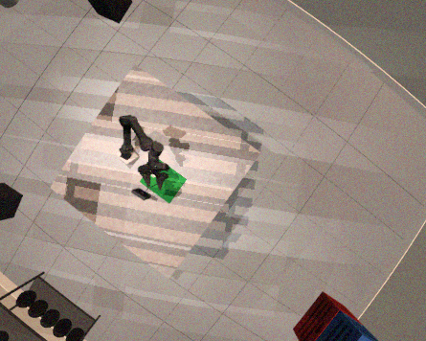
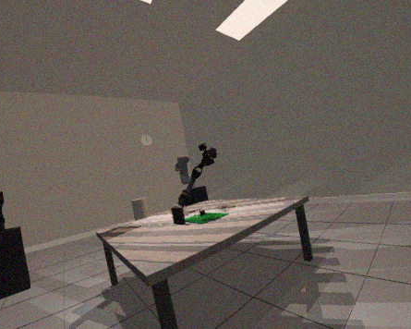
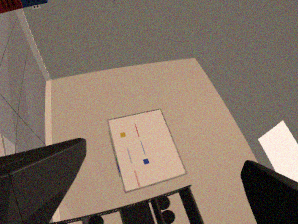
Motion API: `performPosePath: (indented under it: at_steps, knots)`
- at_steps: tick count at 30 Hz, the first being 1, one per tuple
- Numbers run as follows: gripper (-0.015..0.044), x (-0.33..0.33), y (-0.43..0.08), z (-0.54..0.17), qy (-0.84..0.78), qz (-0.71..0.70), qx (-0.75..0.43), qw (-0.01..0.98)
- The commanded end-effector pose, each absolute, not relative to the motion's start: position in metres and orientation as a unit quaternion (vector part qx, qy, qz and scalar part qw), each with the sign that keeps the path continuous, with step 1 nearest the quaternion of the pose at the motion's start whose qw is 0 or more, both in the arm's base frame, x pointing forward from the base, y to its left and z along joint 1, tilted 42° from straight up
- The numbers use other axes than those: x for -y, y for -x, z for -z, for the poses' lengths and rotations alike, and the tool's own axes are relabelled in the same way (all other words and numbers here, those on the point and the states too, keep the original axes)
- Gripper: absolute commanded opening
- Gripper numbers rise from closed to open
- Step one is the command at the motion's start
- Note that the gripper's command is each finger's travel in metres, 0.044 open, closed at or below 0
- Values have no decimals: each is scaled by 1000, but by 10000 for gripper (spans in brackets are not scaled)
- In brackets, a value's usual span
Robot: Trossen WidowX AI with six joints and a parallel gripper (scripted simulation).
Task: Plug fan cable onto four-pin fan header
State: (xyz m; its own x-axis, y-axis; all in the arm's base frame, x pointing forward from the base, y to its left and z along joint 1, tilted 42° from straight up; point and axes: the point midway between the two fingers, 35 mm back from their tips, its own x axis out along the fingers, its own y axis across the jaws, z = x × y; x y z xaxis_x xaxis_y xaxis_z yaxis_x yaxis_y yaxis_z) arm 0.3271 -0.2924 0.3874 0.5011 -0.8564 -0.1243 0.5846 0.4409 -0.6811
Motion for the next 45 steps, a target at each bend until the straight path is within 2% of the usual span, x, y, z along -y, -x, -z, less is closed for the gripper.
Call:
performPosePath:
  at_steps: [1, 8, 15, 21, 26, 28, 45]
  knots:
    - [440, 289, -343, -310, 196, 360, -304, 860]
    - [440, 258, -339, -203, -10, 256, -415, 873]
    - [440, 202, -308, -122, -274, 190, -524, 784]
    - [440, 140, -271, -89, -517, 171, -593, 593]
    - [440, 88, -246, -96, -710, 186, -607, 305]
    - [440, 81, -244, -100, -735, 192, -602, 246]
    - [440, 80, -244, -100, -736, 192, -602, 242]
